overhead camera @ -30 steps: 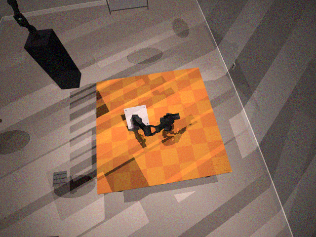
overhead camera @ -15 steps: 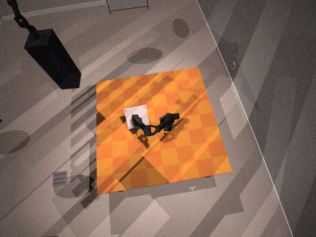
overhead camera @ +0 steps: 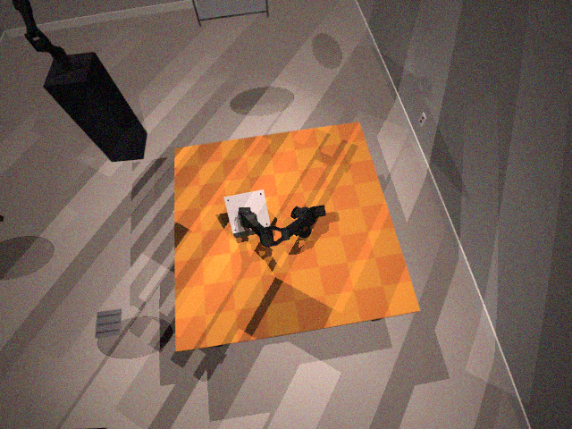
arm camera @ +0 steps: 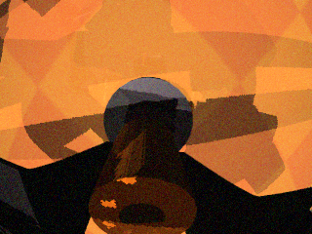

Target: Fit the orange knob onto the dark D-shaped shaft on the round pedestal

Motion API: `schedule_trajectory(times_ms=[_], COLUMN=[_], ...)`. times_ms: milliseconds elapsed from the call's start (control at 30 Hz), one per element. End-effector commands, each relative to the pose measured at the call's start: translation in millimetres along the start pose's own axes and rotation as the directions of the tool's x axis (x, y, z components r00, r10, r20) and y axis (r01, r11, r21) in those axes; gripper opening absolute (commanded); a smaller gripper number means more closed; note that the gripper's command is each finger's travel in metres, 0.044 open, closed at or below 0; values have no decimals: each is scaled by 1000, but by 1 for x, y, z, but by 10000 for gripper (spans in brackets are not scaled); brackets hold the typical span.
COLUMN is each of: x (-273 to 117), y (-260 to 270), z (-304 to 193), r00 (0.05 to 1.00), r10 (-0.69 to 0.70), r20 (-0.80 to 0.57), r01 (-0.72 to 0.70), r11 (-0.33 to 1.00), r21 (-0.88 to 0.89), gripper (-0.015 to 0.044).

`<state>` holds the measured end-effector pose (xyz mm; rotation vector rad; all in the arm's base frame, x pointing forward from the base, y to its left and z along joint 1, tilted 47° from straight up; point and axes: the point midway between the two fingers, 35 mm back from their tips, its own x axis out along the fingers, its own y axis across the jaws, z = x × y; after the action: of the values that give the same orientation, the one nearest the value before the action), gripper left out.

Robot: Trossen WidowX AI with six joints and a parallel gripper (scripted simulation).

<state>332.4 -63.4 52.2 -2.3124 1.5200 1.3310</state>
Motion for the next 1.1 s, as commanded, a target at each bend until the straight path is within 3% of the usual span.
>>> schedule_trajectory(times_ms=[0,267,533,867,1067], x=[1,2,2,0,-2], y=[-1,-1,-2,-2,-2], z=[-1,1,3,5,5], r00=[1000,1000,1000,1000,1000], r10=[-2,-3,-3,-3,-3], r20=[-3,-3,-3,-3,-3], r01=[4,4,3,1,0], r11=[911,580,91,-522,-748], r21=[411,815,996,853,663], gripper=[0,0,0,0,0])
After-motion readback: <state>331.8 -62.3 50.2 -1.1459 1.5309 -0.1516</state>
